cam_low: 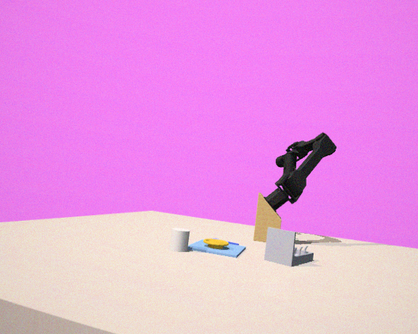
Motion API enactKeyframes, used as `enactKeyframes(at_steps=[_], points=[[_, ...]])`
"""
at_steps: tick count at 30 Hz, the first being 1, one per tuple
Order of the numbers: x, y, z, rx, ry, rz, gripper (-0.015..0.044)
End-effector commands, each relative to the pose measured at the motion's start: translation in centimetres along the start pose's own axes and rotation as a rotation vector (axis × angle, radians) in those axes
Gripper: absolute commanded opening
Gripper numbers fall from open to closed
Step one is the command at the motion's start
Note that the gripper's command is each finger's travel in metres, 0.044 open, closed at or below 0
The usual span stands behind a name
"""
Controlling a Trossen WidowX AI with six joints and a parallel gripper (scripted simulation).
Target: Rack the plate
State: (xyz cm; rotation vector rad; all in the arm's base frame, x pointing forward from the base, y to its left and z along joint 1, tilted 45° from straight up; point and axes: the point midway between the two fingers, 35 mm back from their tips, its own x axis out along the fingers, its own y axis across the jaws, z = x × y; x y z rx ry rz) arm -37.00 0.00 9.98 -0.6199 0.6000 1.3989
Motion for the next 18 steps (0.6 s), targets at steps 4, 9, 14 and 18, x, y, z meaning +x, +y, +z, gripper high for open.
enactKeyframes(at_steps=[4,9,14,18], points=[[-0.8,-0.4,-1.5,-0.036,0.022,0.020,0.0400],[-2.3,-1.2,-4.2,-0.153,0.056,0.053,0.0400],[-3.9,-2.2,-6.9,-0.312,0.082,0.083,0.0400],[-5.2,-3.3,-9.1,-0.446,0.102,0.109,0.0400]])
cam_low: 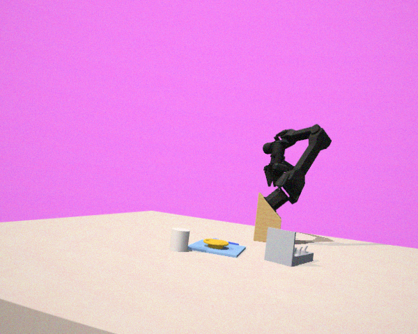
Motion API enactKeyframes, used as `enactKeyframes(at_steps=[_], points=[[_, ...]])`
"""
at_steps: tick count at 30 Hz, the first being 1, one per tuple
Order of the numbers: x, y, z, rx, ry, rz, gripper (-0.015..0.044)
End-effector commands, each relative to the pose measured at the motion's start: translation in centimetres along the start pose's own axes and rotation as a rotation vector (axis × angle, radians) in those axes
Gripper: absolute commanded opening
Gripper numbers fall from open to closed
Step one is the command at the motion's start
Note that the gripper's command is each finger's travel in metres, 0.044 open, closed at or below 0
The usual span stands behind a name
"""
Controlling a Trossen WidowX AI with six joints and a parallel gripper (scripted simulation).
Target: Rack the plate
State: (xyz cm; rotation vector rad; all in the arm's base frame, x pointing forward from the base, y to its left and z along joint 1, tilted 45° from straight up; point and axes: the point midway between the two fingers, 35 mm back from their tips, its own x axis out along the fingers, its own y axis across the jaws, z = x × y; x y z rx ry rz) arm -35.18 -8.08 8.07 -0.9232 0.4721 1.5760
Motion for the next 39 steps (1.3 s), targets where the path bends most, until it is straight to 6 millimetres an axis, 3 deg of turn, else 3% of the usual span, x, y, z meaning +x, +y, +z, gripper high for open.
enactKeyframes(at_steps=[1,12,29,39], points=[[-1.2,-0.2,-2.9,-0.153,0.026,0.024,0.0400],[-4.2,-1.8,-9.4,-0.508,0.071,0.092,0.0400],[-6.9,-6.4,-16.7,-0.755,0.078,0.157,0.0400],[-8.0,-9.6,-20.8,-1.036,0.096,0.177,0.0400]])
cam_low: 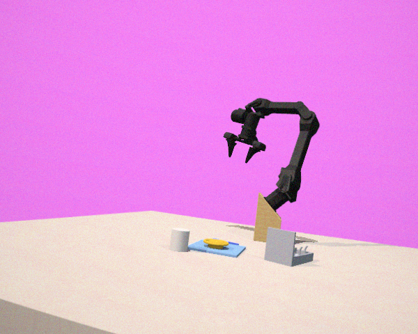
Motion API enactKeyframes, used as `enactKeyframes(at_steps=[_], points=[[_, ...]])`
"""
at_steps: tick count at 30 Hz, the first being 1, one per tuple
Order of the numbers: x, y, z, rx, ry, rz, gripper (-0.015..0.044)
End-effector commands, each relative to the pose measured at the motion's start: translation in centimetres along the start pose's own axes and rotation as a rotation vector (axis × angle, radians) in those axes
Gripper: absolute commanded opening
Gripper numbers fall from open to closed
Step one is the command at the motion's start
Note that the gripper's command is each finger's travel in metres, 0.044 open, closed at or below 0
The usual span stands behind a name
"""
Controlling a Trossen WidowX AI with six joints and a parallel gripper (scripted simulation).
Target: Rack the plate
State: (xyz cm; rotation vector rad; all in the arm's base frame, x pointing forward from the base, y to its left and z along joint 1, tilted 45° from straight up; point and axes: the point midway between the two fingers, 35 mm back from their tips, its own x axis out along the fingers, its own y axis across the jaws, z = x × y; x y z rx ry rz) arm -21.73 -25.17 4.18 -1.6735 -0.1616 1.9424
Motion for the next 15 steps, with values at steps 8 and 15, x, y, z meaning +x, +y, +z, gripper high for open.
enactKeyframes(at_steps=[8,15], points=[[-0.9,1.5,-7.0,-0.387,0.037,0.026,0.0400],[-1.5,1.8,-11.2,-0.613,0.043,0.048,0.0400]])
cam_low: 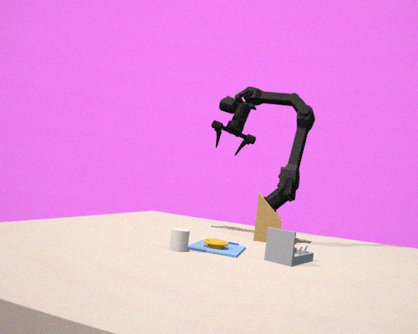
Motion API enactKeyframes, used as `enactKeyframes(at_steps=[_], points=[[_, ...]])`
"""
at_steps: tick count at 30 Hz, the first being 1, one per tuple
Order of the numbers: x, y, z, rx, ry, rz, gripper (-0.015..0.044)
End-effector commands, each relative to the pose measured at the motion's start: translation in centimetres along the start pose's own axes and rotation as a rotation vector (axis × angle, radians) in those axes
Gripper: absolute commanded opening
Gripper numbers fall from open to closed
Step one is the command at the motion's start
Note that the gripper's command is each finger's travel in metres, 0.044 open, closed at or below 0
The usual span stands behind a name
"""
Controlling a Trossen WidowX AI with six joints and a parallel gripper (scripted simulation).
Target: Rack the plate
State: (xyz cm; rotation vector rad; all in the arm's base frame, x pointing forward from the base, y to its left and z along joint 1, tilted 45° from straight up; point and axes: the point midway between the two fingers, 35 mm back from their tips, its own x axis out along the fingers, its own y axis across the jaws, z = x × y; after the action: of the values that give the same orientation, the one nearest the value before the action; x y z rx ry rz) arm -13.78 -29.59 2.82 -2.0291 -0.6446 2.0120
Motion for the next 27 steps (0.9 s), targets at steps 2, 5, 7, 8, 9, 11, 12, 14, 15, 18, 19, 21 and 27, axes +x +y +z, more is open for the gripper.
enactKeyframes(at_steps=[2,5,7,8,9,11,12,14,15,18,19,21,27], points=[[-0.1,1.7,-2.8,-0.166,0.009,0.010,0.0400],[-0.2,2.4,-4.3,-0.241,0.009,0.016,0.0400],[-0.3,2.9,-5.3,-0.291,0.008,0.020,0.0400],[-0.3,3.1,-5.8,-0.317,0.008,0.022,0.0400],[-0.3,3.2,-6.2,-0.324,0.007,0.022,0.0400],[-0.1,3.6,-7.1,-0.341,0.003,0.021,0.0400],[0.0,3.7,-7.6,-0.349,0.001,0.021,0.0400],[0.1,4.0,-8.5,-0.369,-0.002,0.020,0.0400],[0.2,4.2,-9.0,-0.381,-0.003,0.020,0.0400],[0.2,4.5,-9.8,-0.437,0.001,0.021,0.0400],[0.2,4.6,-10.2,-0.461,0.002,0.022,0.0400],[0.2,4.9,-11.2,-0.530,0.005,0.024,0.0400],[0.4,5.6,-14.4,-0.737,0.017,0.030,0.0400]])
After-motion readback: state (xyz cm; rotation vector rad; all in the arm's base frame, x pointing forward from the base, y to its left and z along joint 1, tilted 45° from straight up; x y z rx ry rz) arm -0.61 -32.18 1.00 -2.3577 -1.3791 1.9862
